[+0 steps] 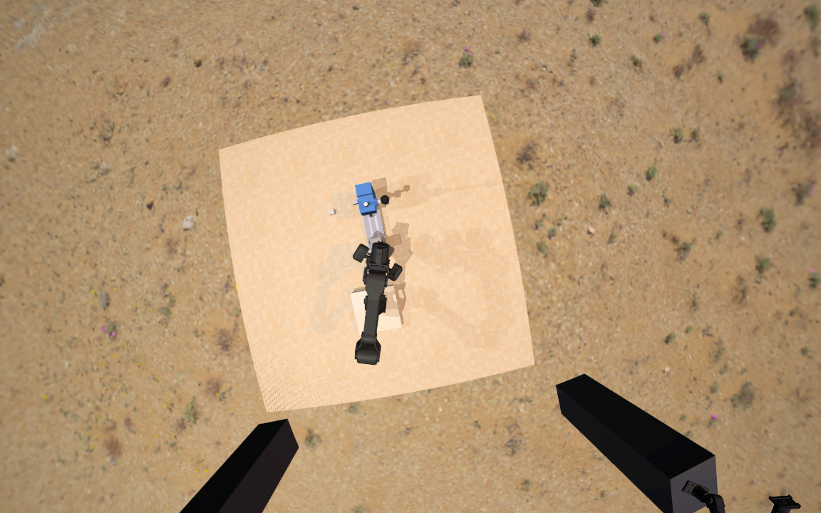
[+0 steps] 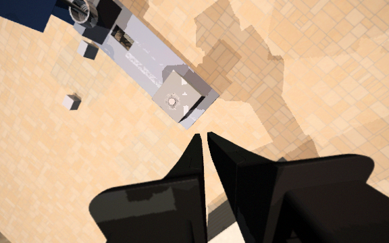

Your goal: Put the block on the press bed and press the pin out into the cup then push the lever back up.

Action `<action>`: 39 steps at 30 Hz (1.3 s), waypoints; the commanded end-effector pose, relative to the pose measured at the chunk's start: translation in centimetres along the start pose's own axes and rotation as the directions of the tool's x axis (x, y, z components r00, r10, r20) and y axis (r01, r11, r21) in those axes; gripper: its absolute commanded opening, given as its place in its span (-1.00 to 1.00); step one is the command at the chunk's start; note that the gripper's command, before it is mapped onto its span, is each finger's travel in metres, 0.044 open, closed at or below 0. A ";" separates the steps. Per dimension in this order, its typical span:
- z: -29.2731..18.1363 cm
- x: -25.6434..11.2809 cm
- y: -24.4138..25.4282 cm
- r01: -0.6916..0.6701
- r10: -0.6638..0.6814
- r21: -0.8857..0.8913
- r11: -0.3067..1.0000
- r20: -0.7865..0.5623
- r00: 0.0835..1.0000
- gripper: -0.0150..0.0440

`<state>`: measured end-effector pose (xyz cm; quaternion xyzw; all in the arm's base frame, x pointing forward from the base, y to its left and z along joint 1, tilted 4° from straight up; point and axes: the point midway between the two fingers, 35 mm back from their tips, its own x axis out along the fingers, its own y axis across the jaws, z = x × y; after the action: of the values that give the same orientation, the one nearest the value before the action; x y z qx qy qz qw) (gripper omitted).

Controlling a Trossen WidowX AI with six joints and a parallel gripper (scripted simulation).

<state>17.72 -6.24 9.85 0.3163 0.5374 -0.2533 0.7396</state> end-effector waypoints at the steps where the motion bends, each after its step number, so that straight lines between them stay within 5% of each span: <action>1: -0.9 2.8 -0.6 0.010 0.184 -0.682 0.731 0.211 0.960 -0.39; 21: -0.9 2.8 -0.6 0.010 0.184 -0.682 0.731 0.211 0.960 -0.39; 39: -1.5 6.6 -1.5 0.010 0.186 -0.682 0.731 0.214 0.959 -0.39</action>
<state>17.82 -6.53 3.97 0.0127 0.4680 -0.0496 0.8822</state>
